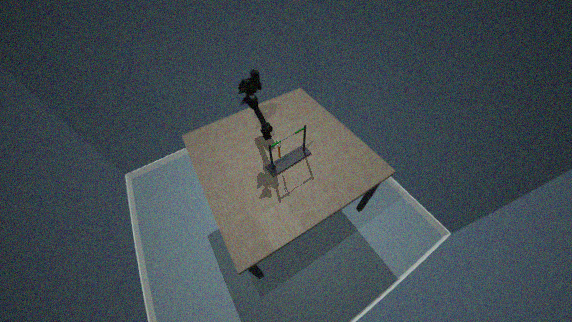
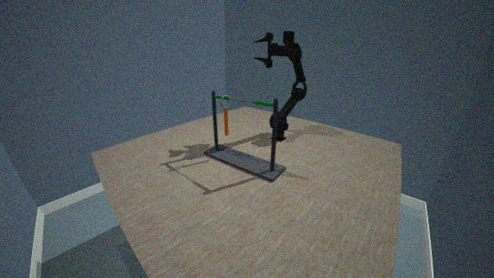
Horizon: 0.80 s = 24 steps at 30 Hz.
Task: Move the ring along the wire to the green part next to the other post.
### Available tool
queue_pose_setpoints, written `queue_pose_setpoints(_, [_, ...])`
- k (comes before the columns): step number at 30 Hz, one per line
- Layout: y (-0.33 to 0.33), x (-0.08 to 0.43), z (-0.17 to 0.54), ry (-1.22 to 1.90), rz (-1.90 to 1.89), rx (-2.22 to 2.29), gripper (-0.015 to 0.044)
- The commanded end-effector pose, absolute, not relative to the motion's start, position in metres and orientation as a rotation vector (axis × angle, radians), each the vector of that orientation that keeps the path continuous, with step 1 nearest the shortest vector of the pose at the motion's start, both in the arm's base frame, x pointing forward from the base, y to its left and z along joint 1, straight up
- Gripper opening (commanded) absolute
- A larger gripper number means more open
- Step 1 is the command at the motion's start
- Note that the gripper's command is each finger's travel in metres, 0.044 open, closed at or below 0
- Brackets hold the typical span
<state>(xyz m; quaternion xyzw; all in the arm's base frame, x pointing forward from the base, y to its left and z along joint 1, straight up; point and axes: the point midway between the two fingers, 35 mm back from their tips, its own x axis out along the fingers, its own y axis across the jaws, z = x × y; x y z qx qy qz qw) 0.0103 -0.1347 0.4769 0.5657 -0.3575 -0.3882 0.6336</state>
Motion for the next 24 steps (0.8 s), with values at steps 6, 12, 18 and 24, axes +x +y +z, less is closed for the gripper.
queue_pose_setpoints(6, [-0.126, 0.059, 0.460, -0.641, -0.866, 1.164, 0.0242])
queue_pose_setpoints(12, [-0.119, 0.118, 0.428, -0.419, -0.814, 0.989, 0.0160])
queue_pose_setpoints(18, [-0.118, 0.168, 0.387, -0.220, -0.735, 0.818, 0.0160])
queue_pose_setpoints(24, [-0.119, 0.205, 0.339, -0.048, -0.630, 0.653, 0.0160])
